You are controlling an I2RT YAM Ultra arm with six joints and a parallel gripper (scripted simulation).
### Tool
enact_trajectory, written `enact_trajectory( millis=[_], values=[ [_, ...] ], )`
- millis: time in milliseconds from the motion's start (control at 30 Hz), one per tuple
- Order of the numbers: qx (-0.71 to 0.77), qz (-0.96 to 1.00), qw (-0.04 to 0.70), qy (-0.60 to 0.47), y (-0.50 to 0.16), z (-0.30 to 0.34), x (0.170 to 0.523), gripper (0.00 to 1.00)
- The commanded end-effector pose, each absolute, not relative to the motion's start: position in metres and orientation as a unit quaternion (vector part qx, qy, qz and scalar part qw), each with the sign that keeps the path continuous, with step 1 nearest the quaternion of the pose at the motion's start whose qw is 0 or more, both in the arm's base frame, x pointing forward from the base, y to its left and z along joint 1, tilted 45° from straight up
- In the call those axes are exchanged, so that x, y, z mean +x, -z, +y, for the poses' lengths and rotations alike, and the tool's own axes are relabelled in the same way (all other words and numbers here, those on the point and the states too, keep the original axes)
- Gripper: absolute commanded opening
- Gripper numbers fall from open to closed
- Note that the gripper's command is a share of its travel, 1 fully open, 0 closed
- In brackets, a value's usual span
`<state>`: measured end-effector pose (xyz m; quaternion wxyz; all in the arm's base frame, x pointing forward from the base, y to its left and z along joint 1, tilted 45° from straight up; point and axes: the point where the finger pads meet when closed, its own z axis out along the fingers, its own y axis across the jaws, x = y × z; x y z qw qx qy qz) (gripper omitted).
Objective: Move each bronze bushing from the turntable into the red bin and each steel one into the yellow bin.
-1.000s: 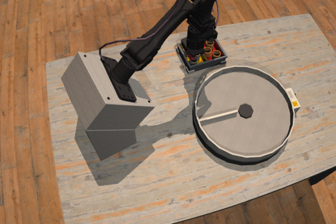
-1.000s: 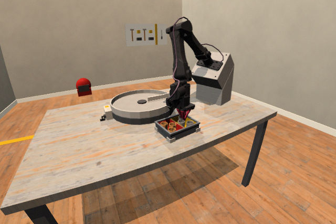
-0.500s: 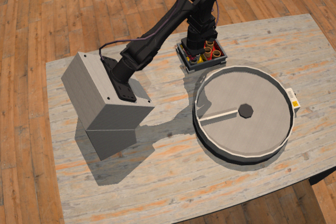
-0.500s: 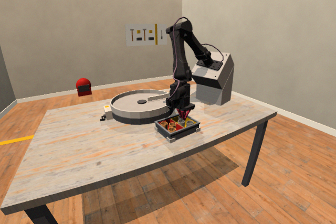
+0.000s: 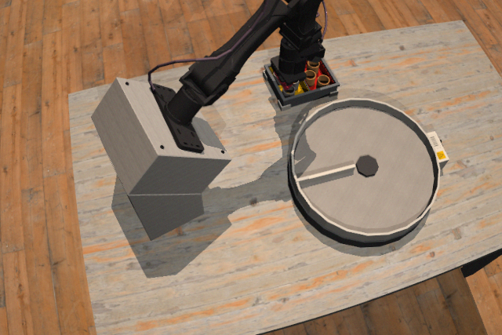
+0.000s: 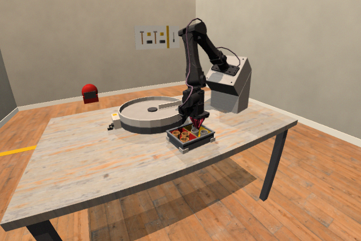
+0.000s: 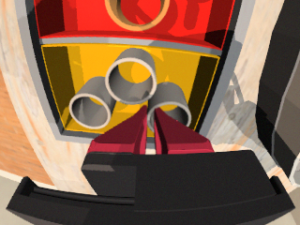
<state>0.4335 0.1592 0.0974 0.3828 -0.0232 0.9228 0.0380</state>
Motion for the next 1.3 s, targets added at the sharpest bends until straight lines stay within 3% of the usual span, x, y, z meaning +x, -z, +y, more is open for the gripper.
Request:
enact_trajectory(
  millis=[0,1267],
  values=[
    [-0.024,0.917,0.395,-0.045,-0.1086,0.1628,0.4409,0.0],
    [-0.024,0.916,0.398,-0.047,-0.1115,0.1658,0.4399,0.0]
  ],
)
